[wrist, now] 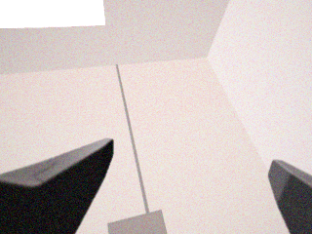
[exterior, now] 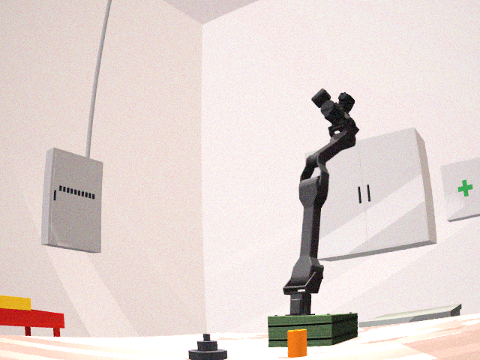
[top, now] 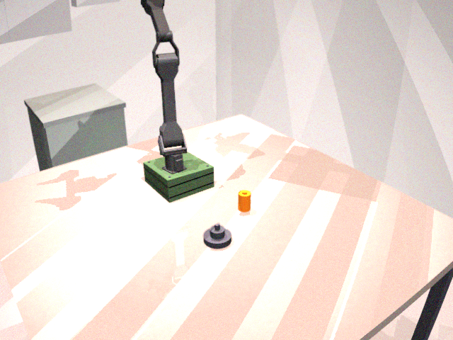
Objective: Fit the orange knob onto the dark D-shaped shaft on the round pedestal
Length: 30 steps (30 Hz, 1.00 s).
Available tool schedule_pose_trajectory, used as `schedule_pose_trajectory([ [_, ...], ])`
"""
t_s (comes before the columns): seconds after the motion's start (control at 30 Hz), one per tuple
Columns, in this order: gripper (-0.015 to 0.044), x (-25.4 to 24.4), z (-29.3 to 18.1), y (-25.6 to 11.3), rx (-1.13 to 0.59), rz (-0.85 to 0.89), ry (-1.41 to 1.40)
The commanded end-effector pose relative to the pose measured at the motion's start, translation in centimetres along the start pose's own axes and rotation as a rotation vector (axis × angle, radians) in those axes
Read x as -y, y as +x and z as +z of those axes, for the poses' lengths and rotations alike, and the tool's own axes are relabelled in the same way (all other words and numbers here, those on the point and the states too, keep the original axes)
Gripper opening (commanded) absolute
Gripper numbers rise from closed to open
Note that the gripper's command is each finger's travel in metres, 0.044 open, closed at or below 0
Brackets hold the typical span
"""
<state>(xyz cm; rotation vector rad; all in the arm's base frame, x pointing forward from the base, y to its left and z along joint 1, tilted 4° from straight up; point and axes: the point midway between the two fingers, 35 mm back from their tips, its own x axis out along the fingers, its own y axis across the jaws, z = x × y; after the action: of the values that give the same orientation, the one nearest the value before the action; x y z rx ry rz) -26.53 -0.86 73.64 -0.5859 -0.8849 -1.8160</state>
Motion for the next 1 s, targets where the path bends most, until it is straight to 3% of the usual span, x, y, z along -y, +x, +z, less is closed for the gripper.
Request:
schedule_pose_trajectory([
  [0.0,0.0426,0.0,0.0,0.0,0.000,0.000,0.000],
  [0.37,0.0440,6.7,4.5,-5.1,0.142,-0.278,-0.054],
  [0.67,0.0440,12.3,11.5,-15.4,0.347,-0.649,-0.171],
  [0.97,0.0440,12.6,16.2,-25.4,0.510,-0.903,-0.246],
])
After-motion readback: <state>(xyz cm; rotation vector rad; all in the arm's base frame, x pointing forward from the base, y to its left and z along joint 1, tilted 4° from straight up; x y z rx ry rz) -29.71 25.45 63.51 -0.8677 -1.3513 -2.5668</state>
